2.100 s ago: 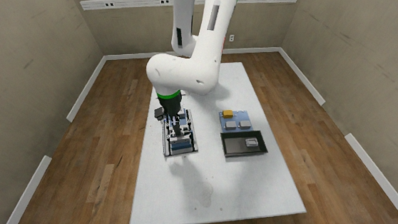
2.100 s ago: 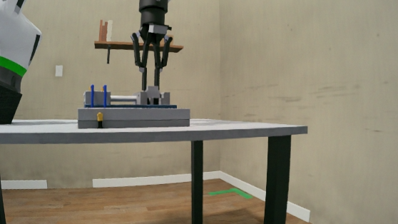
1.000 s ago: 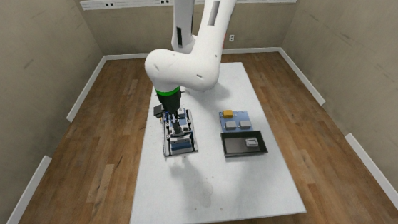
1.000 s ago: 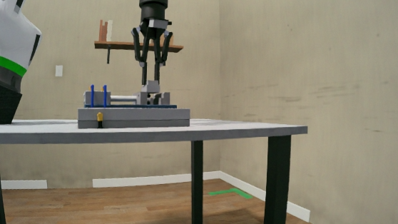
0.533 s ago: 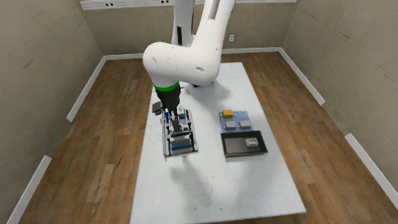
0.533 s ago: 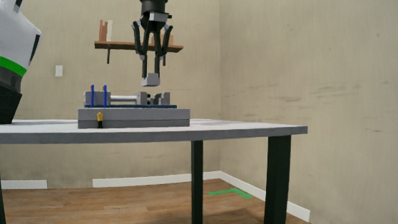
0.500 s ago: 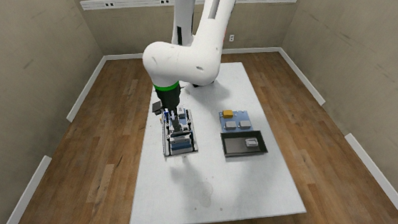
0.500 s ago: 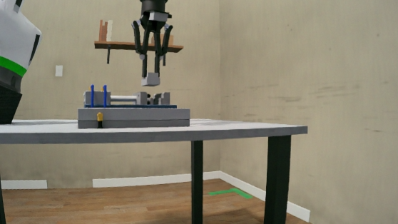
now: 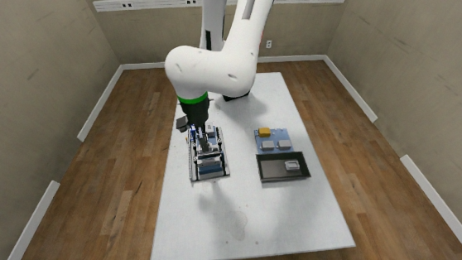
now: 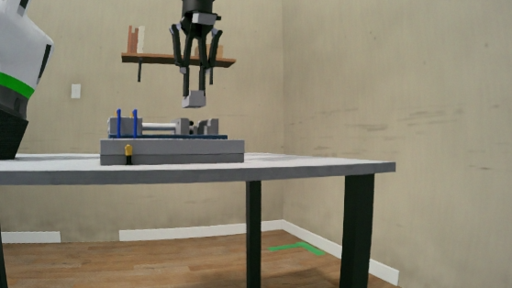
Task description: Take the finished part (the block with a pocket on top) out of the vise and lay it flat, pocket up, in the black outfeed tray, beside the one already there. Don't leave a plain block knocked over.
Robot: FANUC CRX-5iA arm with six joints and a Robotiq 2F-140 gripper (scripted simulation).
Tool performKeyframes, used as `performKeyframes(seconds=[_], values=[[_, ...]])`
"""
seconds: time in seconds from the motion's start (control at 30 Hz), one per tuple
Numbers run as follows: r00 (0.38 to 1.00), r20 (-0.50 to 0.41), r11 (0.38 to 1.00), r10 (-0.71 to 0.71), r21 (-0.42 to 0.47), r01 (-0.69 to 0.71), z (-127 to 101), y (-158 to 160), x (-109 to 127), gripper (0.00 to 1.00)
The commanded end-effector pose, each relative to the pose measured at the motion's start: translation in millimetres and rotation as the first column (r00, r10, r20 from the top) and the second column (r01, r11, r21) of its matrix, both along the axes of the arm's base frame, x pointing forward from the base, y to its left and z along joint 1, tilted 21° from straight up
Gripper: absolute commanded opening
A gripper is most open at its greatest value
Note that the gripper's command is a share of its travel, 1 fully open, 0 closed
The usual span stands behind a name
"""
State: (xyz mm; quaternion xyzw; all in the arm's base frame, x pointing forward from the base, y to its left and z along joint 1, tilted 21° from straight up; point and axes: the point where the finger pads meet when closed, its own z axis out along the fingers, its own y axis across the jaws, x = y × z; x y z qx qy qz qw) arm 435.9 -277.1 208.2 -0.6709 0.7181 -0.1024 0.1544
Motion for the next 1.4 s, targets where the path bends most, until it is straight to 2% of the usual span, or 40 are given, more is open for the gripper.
performKeyframes(seconds=[0.0, 0.33, 0.53, 0.83, 0.9, 1.0, 1.37], values=[[1.0, 0.001, 1.0, -0.001, -0.001, 0.001, 1.2, 0.2, 0.6, 0.1], [1.0, -0.01, 1.0, -0.012, 0.004, 0.012, 5.9, 26.6, 18.0, 0.1], [0.999, -0.025, 0.999, -0.033, 0.009, 0.033, 15.5, 78.1, 46.4, 0.1], [0.998, -0.031, 0.998, -0.061, 0.015, 0.062, 29.4, 149.1, 75.1, 0.1], [0.998, -0.031, 0.998, -0.061, 0.015, 0.062, 29.4, 149.1, 75.1, 0.1], [0.997, -0.028, 0.997, -0.075, 0.019, 0.076, 36.7, 185.5, 85.6, 0.1], [0.994, -0.012, 0.994, -0.106, 0.036, 0.106, 54.8, 271.3, 100.1, 0.1]])
